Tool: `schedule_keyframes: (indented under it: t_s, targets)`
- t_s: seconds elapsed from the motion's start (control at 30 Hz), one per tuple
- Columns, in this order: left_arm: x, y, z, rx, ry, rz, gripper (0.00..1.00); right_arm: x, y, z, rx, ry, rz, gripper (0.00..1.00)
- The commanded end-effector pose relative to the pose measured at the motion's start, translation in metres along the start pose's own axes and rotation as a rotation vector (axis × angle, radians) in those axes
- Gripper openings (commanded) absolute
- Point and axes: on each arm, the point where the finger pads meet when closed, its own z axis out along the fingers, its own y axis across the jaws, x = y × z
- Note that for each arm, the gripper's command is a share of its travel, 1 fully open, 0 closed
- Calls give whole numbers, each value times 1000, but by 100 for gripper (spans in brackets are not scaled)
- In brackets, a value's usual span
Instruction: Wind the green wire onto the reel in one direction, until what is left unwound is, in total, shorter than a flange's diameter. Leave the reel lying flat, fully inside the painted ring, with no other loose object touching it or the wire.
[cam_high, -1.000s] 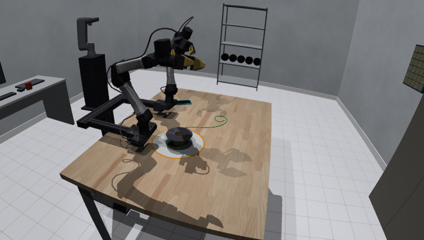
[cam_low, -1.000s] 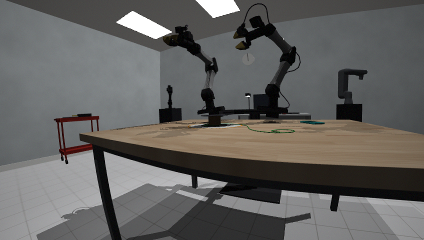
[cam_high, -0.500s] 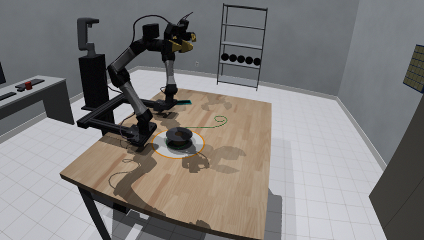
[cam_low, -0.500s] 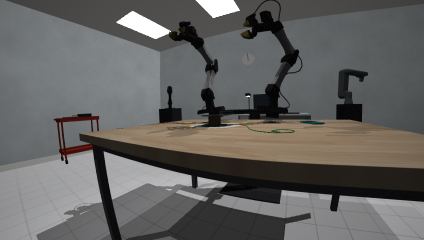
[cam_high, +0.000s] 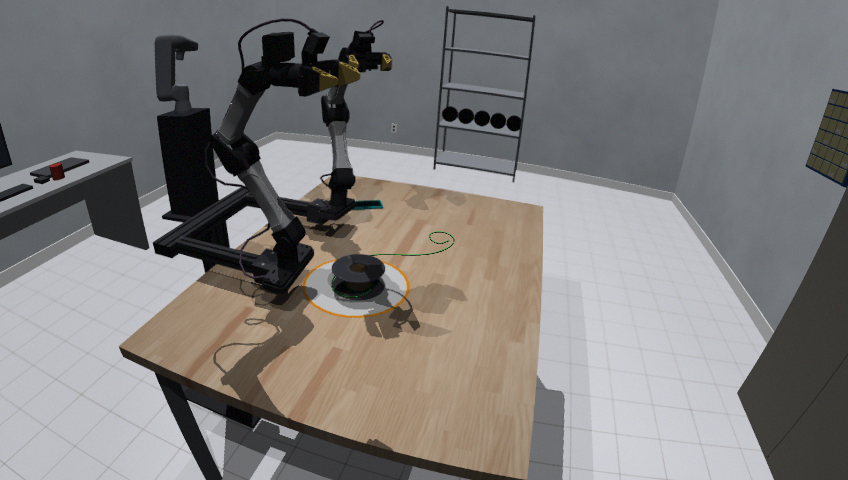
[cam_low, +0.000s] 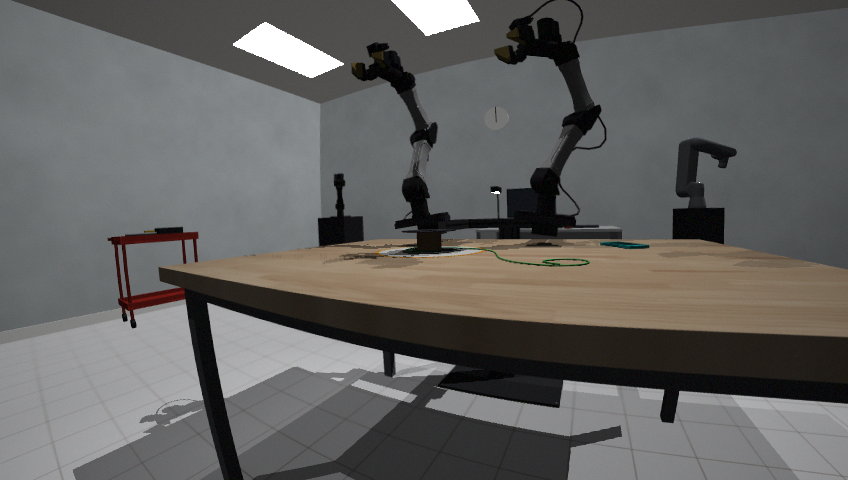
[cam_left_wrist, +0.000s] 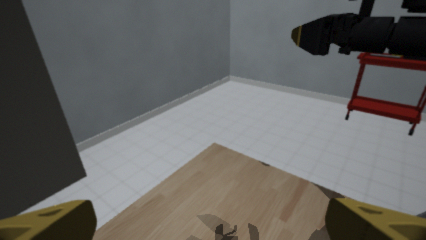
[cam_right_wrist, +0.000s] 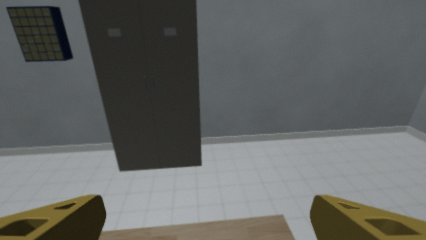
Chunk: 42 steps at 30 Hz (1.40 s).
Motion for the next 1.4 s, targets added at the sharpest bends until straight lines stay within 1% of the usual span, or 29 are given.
schedule_keyframes:
  t_s: [0.0, 0.17, 0.53, 1.37]
  targets:
    - [-13, 9, -17, -60, -41, -64, 100, 0, 4, -13, -34, 36, 46, 100]
    - [-21, 13, -30, -84, -76, -102, 100, -3, 5, -28, -44, 42, 73, 100]
    - [-29, 16, -44, -107, -111, -140, 100, -5, 6, -43, -54, 47, 99, 100]
    - [-30, 19, -46, -123, -117, -148, 100, -5, 6, -45, -56, 48, 105, 100]
